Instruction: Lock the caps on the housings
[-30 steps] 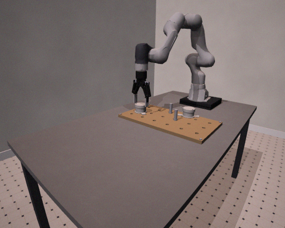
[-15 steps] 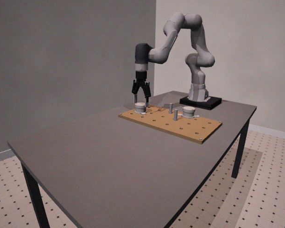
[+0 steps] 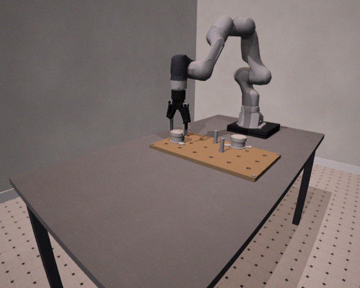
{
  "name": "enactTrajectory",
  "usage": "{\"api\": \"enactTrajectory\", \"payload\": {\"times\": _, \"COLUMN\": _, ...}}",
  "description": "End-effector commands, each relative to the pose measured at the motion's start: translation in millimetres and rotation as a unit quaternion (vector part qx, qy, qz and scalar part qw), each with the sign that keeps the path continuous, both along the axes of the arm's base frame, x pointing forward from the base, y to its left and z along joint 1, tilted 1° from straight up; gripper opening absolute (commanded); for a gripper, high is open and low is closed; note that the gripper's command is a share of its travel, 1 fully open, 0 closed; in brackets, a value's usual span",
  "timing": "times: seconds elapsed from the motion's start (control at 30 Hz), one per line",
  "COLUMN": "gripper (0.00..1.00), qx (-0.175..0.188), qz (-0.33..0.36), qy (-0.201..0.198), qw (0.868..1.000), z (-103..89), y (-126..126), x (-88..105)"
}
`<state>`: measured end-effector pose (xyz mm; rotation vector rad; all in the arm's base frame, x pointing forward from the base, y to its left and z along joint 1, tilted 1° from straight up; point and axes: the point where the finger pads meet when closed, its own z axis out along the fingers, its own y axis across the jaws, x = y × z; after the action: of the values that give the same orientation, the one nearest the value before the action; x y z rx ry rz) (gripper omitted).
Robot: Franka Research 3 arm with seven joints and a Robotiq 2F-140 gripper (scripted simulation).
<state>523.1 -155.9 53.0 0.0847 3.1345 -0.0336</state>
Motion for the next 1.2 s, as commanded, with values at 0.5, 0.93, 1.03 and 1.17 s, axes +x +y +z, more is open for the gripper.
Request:
{"api": "enactTrajectory", "payload": {"times": 0.5, "gripper": 0.10, "qx": 0.001, "qz": 0.002, "qy": 0.000, "qw": 1.000, "z": -0.9, "y": -0.3, "x": -0.3}}
{"api": "enactTrajectory", "payload": {"times": 0.93, "gripper": 0.10, "qx": 0.001, "qz": 0.002, "qy": 0.000, "qw": 1.000, "z": -0.9, "y": -0.3, "x": -0.3}}
{"api": "enactTrajectory", "payload": {"times": 1.03, "gripper": 0.10, "qx": 0.001, "qz": 0.002, "qy": 0.000, "qw": 1.000, "z": -0.9, "y": -0.3, "x": -0.3}}
{"api": "enactTrajectory", "payload": {"times": 1.17, "gripper": 0.10, "qx": 0.001, "qz": 0.002, "qy": 0.000, "qw": 1.000, "z": -0.9, "y": -0.3, "x": -0.3}}
